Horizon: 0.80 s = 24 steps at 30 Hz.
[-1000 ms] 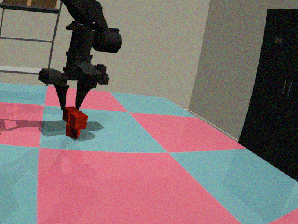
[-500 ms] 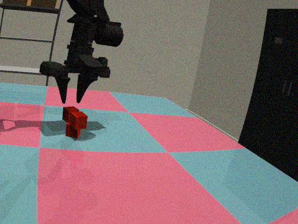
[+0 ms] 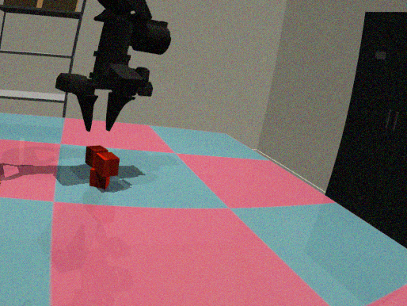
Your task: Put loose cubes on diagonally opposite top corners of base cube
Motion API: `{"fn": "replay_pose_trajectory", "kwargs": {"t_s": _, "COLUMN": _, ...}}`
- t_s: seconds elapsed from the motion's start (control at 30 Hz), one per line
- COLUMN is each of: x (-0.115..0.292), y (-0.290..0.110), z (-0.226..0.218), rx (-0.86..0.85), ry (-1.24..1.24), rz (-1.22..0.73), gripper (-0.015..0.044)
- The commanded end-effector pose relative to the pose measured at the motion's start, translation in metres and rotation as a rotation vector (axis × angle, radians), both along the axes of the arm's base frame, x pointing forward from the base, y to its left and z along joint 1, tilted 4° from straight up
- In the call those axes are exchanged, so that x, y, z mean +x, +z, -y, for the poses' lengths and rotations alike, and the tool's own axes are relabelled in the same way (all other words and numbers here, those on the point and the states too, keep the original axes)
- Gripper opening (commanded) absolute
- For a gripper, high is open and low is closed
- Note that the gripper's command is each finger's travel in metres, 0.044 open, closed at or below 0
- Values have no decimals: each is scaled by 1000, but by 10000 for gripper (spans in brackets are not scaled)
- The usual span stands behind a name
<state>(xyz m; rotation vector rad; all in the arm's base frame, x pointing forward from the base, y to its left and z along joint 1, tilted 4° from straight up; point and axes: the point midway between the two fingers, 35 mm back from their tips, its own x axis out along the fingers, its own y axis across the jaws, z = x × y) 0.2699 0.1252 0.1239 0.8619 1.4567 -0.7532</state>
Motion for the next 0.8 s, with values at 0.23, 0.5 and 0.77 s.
{"fn": "replay_pose_trajectory", "kwargs": {"t_s": 0.23, "x": 2, "y": 16, "z": 0, "rx": 4, "ry": 3, "rz": 10, "gripper": 205}}
{"fn": "replay_pose_trajectory", "kwargs": {"t_s": 0.5, "x": 1, "y": 19, "z": 1, "rx": 2, "ry": 0, "rz": 4, "gripper": 284}}
{"fn": "replay_pose_trajectory", "kwargs": {"t_s": 0.77, "x": 0, "y": 24, "z": 2, "rx": 1, "ry": 0, "rz": 3, "gripper": 400}}
